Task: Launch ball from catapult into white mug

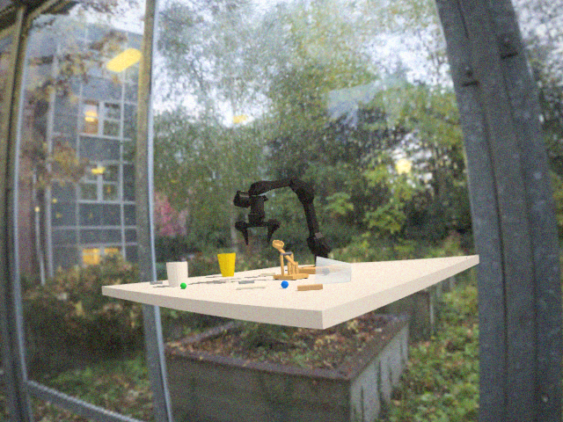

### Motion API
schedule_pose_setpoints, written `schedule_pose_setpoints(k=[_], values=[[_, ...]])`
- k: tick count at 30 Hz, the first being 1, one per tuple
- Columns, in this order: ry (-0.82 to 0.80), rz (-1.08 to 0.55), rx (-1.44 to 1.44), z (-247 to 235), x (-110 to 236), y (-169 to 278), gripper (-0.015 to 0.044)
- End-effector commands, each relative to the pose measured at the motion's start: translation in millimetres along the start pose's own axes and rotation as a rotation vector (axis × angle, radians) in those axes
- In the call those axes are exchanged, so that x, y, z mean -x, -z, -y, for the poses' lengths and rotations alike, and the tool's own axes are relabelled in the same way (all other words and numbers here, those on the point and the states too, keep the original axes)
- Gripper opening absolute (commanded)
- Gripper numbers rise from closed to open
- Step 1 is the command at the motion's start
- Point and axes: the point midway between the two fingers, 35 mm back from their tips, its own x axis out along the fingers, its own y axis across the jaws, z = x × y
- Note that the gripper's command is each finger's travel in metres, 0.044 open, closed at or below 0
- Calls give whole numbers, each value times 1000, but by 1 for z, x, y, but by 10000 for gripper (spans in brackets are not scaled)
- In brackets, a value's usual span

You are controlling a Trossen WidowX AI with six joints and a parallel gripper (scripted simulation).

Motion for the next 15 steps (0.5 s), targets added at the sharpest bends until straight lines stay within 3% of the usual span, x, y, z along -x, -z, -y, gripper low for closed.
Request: schedule_pose_setpoints(k=[1, 15], values=[[-17, -22, 101, -20, -5, -10, 440], [-66, -126, 466, -79, -12, -15, 440]])
